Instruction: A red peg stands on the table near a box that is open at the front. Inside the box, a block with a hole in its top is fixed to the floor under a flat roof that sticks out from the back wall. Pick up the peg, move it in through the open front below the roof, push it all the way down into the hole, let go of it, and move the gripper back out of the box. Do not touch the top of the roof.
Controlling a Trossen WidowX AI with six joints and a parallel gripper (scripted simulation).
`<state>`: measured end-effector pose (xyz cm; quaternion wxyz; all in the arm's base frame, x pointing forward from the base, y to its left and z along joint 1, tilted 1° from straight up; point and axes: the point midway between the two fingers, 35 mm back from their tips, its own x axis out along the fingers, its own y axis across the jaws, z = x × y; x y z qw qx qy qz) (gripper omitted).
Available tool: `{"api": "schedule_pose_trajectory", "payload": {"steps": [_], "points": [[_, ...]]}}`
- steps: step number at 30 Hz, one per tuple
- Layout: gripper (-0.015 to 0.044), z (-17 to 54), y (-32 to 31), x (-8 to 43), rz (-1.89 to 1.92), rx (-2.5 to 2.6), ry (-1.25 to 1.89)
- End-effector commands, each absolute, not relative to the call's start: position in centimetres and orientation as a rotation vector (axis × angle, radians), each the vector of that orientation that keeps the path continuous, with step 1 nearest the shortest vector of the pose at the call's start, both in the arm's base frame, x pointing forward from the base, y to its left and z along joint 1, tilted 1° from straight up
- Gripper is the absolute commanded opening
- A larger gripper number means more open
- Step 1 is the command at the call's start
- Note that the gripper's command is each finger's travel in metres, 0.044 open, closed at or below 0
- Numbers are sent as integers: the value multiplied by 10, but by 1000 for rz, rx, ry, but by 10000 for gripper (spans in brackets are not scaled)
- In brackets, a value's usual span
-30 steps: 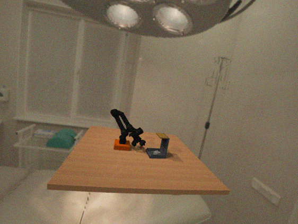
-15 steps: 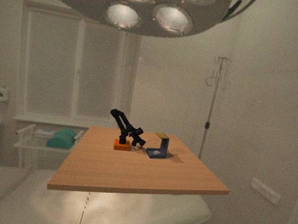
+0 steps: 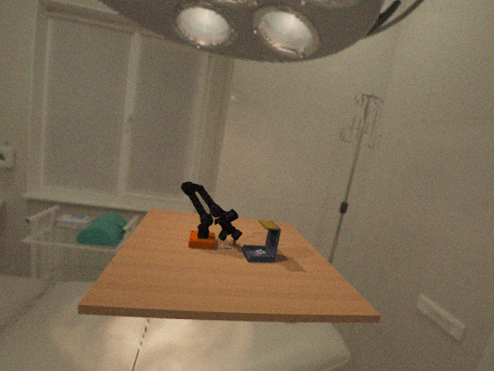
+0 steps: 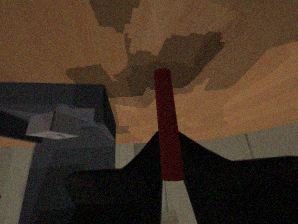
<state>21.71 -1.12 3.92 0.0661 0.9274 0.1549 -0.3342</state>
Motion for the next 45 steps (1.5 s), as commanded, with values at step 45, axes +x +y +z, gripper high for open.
{"api": "schedule_pose_trajectory", "payload": {"steps": [45], "points": [[0, 89, -40, 240, -1006, 2802, 436]]}}
